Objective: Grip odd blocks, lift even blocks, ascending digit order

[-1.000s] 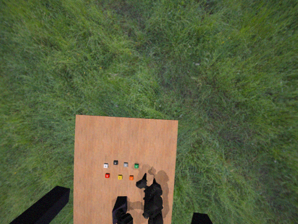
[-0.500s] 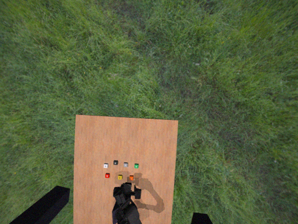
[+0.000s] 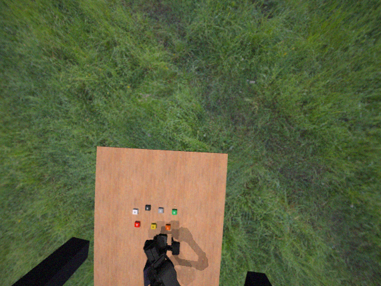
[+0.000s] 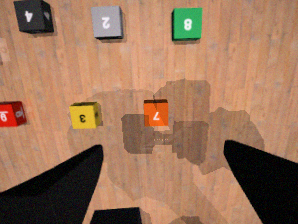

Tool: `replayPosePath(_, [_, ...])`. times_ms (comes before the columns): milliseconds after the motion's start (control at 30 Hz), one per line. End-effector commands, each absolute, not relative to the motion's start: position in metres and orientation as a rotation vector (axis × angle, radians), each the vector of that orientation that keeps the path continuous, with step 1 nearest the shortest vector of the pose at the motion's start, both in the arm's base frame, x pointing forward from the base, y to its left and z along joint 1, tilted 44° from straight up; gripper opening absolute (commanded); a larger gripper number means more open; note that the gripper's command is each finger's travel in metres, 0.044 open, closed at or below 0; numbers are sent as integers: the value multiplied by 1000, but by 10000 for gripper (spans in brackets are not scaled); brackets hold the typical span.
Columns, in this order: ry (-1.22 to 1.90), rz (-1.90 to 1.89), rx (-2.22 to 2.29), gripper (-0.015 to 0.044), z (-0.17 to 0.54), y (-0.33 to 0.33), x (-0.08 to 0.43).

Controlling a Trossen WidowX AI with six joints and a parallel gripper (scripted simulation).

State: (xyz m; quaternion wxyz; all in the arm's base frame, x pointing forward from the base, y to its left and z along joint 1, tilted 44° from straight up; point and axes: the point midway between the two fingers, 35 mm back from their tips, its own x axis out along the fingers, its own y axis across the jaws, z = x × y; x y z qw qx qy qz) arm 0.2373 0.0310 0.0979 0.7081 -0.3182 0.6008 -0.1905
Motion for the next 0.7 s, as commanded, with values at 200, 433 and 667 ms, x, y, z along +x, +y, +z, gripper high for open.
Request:
replayPosePath(200, [1336, -430, -714, 400, 97, 29, 236])
replayPosePath(433, [1340, -423, -707, 400, 36, 92, 219])
replayPosePath(667, [1338, -426, -709, 400, 20, 106, 210])
